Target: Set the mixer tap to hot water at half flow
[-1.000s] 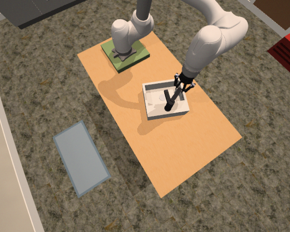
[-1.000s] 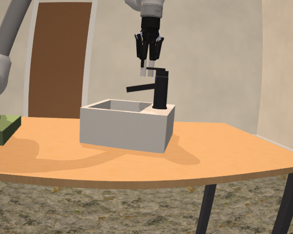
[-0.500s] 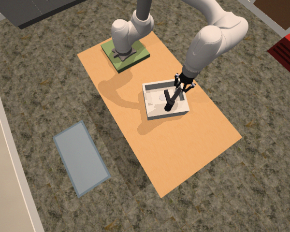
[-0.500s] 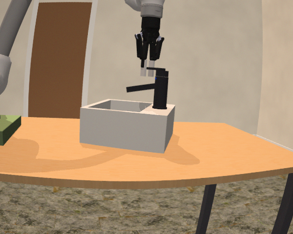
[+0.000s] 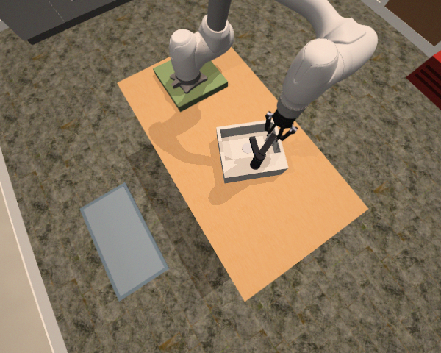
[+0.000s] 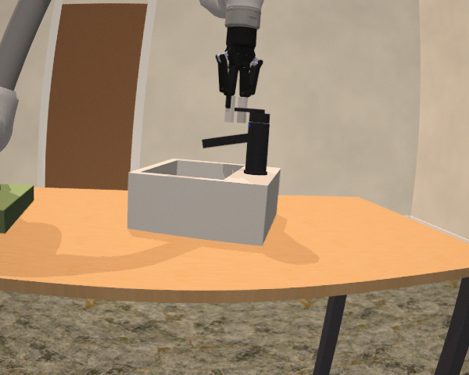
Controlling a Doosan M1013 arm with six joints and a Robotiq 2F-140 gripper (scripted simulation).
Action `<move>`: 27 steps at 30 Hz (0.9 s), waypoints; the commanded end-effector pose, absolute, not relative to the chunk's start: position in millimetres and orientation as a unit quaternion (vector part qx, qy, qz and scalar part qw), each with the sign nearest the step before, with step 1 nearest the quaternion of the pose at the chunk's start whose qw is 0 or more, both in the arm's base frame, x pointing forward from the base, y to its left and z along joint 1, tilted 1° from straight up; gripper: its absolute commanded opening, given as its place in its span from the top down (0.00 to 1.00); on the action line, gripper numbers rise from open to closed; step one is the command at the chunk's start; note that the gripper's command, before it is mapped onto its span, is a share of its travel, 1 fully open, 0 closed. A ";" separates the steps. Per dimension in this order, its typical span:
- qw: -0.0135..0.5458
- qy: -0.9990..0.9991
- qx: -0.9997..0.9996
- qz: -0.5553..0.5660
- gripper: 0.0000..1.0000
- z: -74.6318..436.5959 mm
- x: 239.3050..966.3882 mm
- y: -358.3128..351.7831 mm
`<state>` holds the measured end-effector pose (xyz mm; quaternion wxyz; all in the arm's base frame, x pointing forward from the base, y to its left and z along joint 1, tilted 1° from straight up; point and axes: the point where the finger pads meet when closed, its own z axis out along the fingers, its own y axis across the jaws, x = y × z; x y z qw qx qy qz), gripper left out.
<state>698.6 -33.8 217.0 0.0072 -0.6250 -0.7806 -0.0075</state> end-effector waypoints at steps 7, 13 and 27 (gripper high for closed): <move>0.007 -0.781 -0.625 -0.008 0.61 217.1 698.7 -33.8; 0.007 -0.781 -0.625 -0.008 0.61 217.1 698.7 -33.8; 0.007 -0.781 -0.625 -0.008 0.61 217.1 698.7 -33.8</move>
